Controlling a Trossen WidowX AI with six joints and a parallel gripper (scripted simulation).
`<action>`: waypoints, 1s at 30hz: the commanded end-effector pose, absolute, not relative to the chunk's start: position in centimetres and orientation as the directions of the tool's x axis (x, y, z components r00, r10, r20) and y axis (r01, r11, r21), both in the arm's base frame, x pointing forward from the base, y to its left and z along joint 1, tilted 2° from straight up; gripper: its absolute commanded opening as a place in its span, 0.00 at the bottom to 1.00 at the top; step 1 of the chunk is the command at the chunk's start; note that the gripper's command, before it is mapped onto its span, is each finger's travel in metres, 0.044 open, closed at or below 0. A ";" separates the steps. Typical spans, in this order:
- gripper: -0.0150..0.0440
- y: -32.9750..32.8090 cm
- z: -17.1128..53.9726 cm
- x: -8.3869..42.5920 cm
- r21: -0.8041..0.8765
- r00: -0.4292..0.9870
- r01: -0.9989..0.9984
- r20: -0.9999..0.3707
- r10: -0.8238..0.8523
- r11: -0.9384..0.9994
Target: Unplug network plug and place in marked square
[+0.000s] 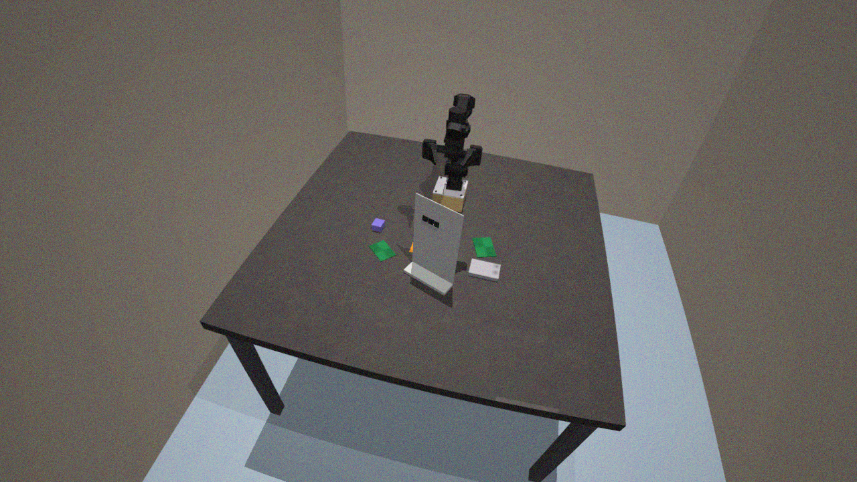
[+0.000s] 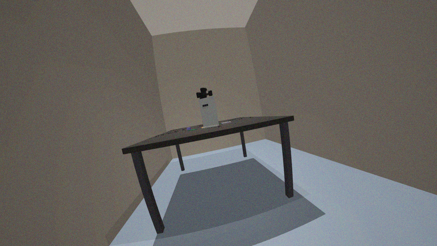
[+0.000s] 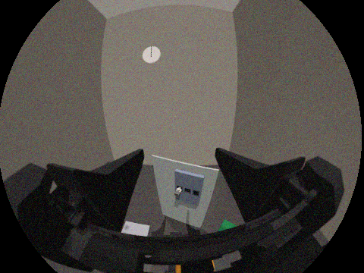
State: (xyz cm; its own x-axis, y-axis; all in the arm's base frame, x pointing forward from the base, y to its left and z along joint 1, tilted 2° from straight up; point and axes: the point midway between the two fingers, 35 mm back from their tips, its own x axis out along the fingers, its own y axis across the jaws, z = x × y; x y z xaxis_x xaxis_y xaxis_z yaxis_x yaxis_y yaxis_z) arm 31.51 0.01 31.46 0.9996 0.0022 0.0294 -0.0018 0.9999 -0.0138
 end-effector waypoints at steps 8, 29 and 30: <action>0.58 0.9 29.0 32.6 0.212 0.999 0.019 0.028 -0.025 0.977; 0.52 4.1 20.9 32.5 0.812 0.993 0.051 0.019 -0.113 0.581; 0.52 4.3 20.5 32.3 0.832 0.993 0.050 0.018 -0.117 0.553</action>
